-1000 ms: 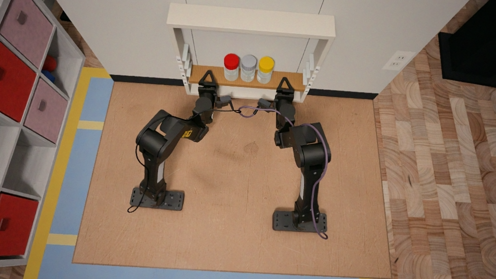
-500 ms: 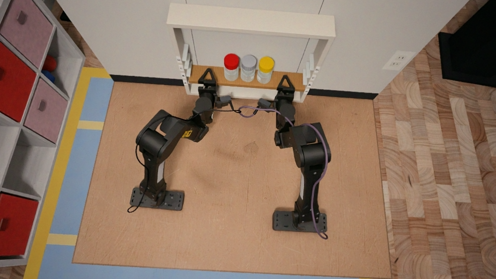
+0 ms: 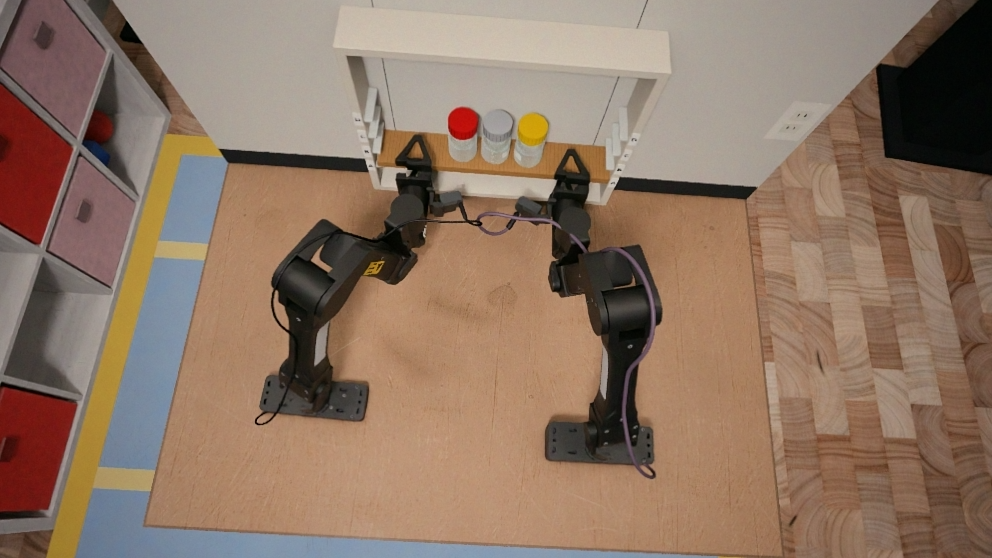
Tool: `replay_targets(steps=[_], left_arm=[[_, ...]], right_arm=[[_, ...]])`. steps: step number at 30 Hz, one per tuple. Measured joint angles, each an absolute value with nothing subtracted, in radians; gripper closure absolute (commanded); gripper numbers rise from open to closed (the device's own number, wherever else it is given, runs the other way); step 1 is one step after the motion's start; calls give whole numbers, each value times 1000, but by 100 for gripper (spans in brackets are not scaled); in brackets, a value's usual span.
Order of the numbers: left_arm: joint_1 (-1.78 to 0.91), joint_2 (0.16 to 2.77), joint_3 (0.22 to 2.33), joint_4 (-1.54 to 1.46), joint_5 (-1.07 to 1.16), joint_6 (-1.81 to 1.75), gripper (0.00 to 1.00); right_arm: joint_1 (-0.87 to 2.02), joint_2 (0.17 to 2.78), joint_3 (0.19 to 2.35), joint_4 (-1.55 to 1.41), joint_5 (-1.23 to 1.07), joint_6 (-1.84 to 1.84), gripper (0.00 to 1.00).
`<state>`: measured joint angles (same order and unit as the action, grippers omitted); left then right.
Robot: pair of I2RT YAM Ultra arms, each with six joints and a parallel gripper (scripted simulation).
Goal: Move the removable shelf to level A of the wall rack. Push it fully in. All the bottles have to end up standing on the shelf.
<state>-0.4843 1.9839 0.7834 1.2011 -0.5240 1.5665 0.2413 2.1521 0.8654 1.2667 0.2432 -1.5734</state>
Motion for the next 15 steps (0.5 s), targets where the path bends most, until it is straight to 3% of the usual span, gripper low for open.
replay_targets(steps=[15], left_arm=[[-508,1959,719,1225,-544,1567,0]], right_arm=[[241,2134,795,1290,243,-1573,0]])
